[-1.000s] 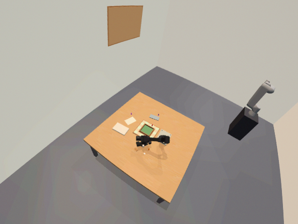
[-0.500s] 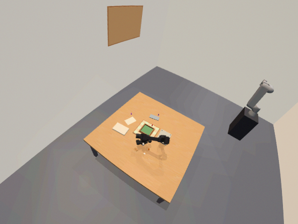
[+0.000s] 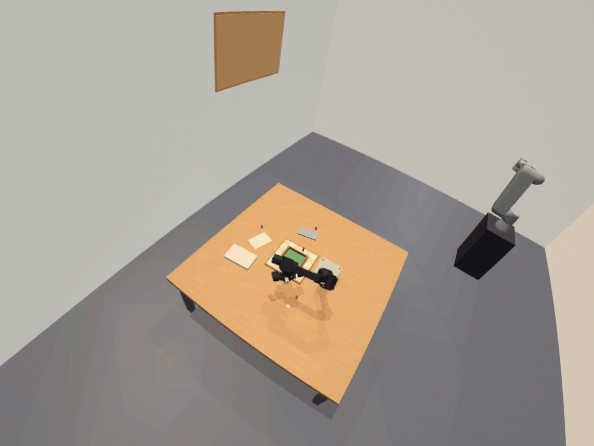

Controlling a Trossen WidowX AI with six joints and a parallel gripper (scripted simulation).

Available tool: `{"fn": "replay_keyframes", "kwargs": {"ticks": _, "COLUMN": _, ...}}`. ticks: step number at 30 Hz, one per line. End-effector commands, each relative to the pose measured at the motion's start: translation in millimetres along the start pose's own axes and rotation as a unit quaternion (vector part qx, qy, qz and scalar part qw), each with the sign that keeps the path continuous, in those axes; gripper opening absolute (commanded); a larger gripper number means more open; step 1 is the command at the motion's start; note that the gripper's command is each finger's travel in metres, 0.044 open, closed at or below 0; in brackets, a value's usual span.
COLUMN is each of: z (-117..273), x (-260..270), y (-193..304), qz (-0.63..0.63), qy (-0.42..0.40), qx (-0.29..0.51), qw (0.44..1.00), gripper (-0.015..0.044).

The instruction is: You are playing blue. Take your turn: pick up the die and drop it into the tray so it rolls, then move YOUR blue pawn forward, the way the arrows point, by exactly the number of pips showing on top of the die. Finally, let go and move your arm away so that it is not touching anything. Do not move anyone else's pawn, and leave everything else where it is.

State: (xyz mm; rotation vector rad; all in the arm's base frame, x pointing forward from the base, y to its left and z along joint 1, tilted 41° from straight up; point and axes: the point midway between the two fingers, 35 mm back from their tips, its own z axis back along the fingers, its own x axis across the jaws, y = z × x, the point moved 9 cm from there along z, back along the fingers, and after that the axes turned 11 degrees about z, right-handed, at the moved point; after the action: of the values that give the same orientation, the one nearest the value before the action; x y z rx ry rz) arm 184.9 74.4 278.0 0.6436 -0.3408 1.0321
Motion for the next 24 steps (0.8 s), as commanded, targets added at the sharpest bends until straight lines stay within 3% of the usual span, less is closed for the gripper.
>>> {"fn": "replay_keyframes", "kwargs": {"ticks": 1, "z": 17.9, "x": 0.2, "y": 1.3, "qz": 0.001, "qy": -0.006, "qx": 0.002, "qw": 1.0, "gripper": 0.0}}
{"fn": "replay_keyframes", "kwargs": {"ticks": 6, "z": 20.4, "x": -0.8, "y": -2.2, "qz": -0.006, "qy": -0.006, "qx": 0.001, "qw": 1.0, "gripper": 0.0}}
{"fn": "replay_keyframes", "kwargs": {"ticks": 24, "z": 2.5, "x": -45.9, "y": -106.1, "qz": -0.196, "qy": 0.004, "qx": -0.01, "qw": 0.981, "gripper": 0.0}}
